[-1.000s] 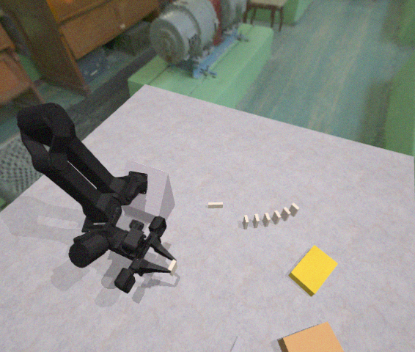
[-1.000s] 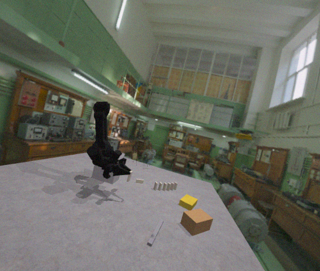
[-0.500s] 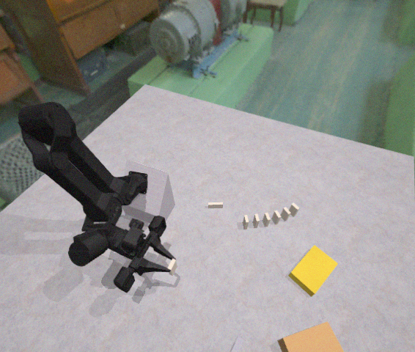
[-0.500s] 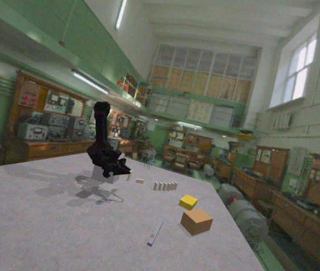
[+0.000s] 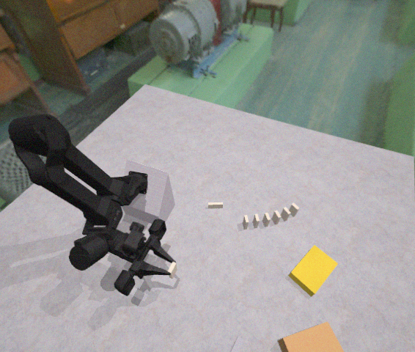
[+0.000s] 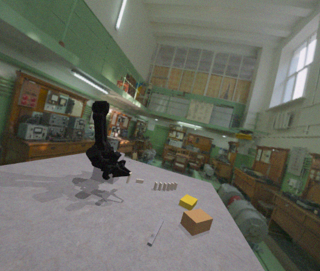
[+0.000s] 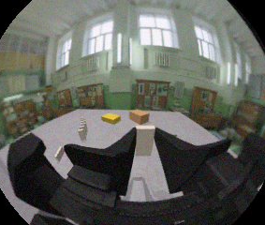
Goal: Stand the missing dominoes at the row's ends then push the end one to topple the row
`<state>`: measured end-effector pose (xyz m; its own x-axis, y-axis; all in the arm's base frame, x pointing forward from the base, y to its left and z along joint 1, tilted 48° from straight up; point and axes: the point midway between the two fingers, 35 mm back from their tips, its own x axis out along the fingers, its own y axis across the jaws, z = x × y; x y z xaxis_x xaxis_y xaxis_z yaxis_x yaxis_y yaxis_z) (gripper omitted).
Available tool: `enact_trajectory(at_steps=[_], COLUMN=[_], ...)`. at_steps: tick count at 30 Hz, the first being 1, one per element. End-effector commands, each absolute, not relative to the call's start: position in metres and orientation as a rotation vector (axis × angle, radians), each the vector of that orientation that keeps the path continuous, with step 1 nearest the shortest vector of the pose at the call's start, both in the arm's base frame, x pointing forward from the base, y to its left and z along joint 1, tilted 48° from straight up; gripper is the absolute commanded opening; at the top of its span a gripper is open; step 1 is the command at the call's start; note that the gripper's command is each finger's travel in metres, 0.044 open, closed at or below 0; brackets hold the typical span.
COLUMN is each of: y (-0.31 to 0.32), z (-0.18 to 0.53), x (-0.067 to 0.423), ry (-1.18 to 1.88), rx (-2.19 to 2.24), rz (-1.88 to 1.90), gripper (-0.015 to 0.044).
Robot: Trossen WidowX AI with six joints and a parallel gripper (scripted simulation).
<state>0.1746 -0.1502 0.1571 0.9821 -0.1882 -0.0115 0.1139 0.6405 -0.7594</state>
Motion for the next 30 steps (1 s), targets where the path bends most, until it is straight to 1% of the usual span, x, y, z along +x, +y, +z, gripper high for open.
enact_trajectory(at_steps=[1,30], y=[-0.155,-0.19], z=[0.156,0.136], x=[0.175,0.175], ry=[0.093,0.106], rx=[-0.863,-0.882], rz=[-0.165,-0.154], gripper=[0.0107,0.0107])
